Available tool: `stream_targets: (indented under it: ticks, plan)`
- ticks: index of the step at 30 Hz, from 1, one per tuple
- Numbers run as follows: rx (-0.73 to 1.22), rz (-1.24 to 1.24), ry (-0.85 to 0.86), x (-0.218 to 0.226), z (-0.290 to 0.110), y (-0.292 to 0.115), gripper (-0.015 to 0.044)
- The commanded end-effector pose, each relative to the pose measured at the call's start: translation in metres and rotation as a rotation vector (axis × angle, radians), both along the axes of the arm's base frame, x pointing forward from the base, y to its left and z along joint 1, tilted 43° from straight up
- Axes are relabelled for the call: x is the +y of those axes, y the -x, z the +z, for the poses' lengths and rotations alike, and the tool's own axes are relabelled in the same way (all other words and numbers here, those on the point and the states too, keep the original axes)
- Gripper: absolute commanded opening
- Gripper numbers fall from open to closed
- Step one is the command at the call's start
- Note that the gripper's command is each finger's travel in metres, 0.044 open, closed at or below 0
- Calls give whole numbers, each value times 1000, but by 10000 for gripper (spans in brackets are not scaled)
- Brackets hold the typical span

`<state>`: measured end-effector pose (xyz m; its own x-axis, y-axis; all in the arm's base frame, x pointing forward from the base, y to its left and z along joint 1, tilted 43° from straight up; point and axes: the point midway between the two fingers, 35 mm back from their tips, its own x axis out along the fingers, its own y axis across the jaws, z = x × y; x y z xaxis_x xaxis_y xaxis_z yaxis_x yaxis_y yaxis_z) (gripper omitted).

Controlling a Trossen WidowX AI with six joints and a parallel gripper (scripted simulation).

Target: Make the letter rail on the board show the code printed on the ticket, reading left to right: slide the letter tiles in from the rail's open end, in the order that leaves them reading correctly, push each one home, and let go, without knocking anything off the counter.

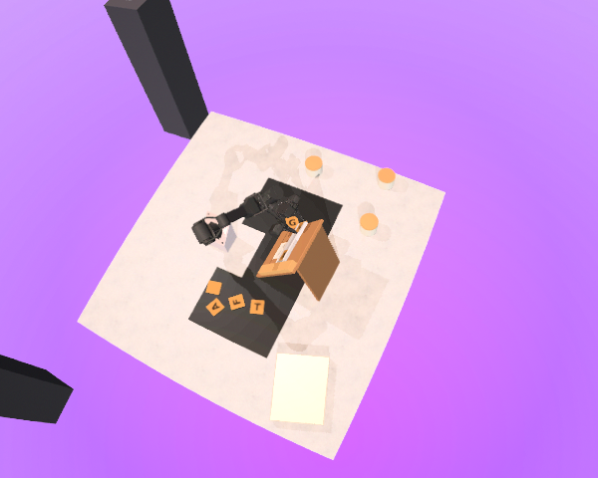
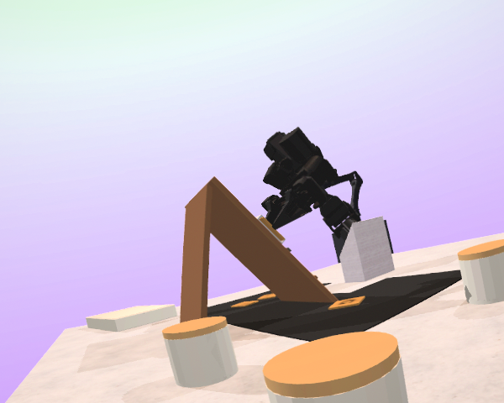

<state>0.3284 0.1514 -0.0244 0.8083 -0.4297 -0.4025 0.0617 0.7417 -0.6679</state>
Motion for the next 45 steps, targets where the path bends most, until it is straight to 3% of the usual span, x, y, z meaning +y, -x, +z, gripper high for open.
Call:
stream_targets:
  ticks: [1,45]
  plan:
    - [3,3,0,-2,1,0,0]
    - [4,3,2,-22,19,2,0]
